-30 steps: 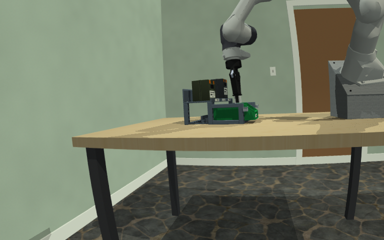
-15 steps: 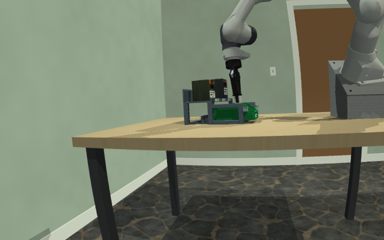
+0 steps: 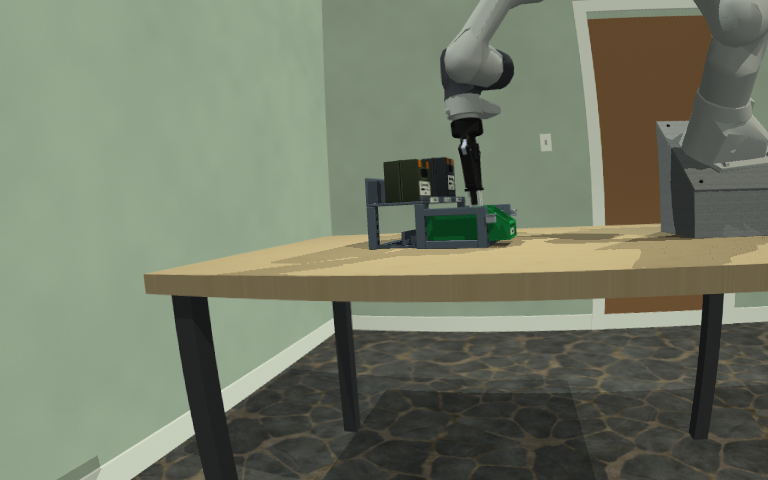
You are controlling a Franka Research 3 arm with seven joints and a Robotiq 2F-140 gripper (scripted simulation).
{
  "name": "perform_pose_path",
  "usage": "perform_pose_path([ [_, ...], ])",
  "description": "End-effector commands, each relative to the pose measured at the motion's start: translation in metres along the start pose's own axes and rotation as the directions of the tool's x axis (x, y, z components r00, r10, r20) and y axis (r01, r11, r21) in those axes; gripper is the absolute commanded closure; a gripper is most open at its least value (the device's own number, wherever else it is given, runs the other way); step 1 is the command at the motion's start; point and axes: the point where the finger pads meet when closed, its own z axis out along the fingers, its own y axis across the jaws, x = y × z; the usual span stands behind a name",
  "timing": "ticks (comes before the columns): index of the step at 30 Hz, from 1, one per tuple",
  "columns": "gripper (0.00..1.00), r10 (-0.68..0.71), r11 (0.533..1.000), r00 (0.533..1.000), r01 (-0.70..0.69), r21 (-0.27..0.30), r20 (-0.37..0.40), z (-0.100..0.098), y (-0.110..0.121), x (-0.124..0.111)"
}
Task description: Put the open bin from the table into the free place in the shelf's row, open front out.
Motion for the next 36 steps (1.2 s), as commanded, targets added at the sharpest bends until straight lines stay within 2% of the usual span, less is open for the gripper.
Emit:
perform_pose_path([
  [1,0.94,-0.006,1.000,1.000,0.006,0.001,0.002,-0.003,0.000,0.000],
  [15,0.94,-0.006,1.000,1.000,0.006,0.001,0.002,-0.013,0.000,0.000],
  [36,0.94,-0.006,1.000,1.000,0.006,0.001,0.002,-0.042,0.000,0.002],
])
